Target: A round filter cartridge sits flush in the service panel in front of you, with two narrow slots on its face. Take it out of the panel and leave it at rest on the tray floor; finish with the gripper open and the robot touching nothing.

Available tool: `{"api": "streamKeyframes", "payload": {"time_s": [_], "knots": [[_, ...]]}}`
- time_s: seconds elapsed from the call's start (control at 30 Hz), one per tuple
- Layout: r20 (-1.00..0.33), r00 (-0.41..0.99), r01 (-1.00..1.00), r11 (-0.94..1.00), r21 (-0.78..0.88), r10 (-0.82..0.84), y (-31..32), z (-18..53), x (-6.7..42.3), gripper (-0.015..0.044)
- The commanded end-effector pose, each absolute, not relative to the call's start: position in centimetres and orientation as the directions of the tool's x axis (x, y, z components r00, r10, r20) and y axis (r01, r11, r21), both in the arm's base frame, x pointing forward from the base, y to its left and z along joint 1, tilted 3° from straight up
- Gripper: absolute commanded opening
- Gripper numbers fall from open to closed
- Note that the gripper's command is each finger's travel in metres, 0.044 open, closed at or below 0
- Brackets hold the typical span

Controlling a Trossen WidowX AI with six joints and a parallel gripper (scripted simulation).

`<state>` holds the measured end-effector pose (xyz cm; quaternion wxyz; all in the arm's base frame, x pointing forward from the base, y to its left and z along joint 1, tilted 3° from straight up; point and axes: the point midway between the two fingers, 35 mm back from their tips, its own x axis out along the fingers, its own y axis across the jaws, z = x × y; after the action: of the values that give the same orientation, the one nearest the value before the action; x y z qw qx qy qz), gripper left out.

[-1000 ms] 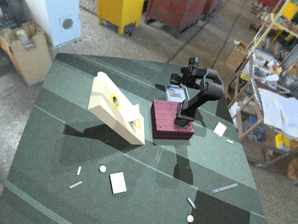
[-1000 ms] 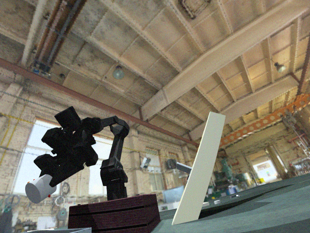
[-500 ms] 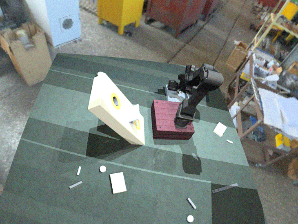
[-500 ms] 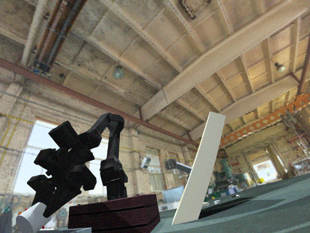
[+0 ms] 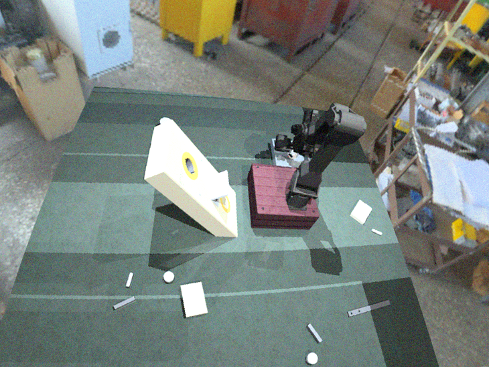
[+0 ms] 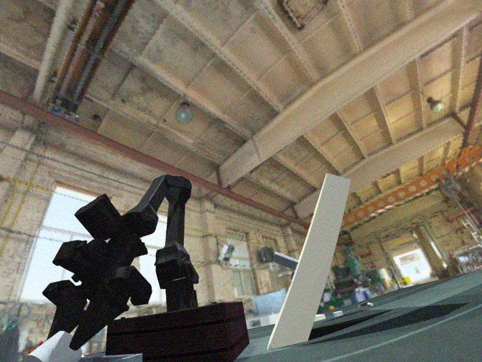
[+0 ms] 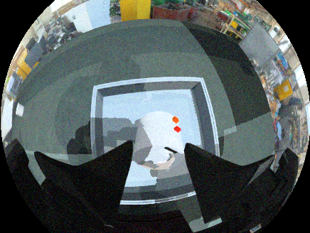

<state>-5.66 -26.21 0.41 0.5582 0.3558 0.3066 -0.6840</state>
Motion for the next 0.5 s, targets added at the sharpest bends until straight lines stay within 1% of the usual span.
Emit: {"api": "streamKeyframes", "payload": {"time_s": [0.0,0.17,0.27,0.4,0.47], "knots": [[-0.826,-0.125,0.982,-0.189,-0.022,-0.55,-26.3,0.5,-5.7,0.0315],[-0.826,-0.125,0.982,-0.189,-0.022,-0.55,-26.3,0.5,-5.7,0.044],[-0.826,-0.125,0.982,-0.189,-0.022,-0.55,-26.4,1.4,-5.7,0.044],[-0.827,-0.124,0.982,-0.189,-0.022,-0.548,-26.1,6.6,-5.5,0.044],[-0.828,-0.124,0.982,-0.189,-0.022,-0.548,-25.8,7.5,-5.4,0.044]]}}
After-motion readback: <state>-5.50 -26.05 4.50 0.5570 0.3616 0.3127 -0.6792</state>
